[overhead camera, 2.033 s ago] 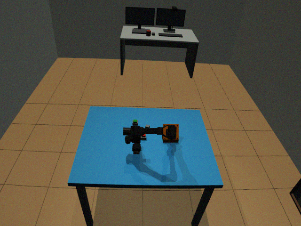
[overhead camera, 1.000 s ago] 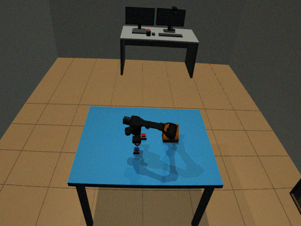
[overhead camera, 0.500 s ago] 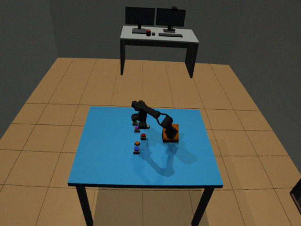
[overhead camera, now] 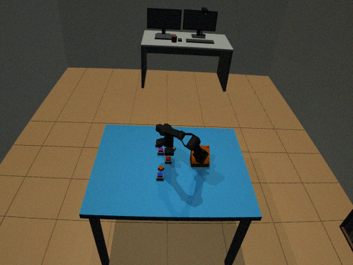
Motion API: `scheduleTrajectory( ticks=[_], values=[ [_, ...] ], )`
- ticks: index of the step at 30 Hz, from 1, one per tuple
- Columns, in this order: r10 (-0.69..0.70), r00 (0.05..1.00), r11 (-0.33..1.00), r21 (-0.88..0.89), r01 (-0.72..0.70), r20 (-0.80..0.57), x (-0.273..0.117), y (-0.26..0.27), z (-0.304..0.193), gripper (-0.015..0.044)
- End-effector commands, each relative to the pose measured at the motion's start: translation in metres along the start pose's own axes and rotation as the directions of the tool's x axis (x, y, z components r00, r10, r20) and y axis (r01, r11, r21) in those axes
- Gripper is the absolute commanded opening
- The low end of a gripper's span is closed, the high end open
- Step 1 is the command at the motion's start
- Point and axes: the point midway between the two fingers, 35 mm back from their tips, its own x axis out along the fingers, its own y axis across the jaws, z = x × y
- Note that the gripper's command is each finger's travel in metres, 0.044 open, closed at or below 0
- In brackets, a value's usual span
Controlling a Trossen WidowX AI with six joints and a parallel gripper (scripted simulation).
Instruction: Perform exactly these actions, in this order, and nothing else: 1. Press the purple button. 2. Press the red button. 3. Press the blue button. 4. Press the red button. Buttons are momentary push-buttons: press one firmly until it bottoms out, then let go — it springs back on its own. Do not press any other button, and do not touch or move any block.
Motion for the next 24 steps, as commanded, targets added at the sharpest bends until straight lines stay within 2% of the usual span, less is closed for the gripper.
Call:
scheduleTrajectory(
  ticks=[1,24],
  values=[
    [0.003,1.0,1.0,0.007,-0.003,0.01,0.01,-0.002,0.0,0.002],
    [0.004,1.0,1.0,0.006,-0.004,0.01,0.043,-0.001,0.0,0.002]
  ],
)
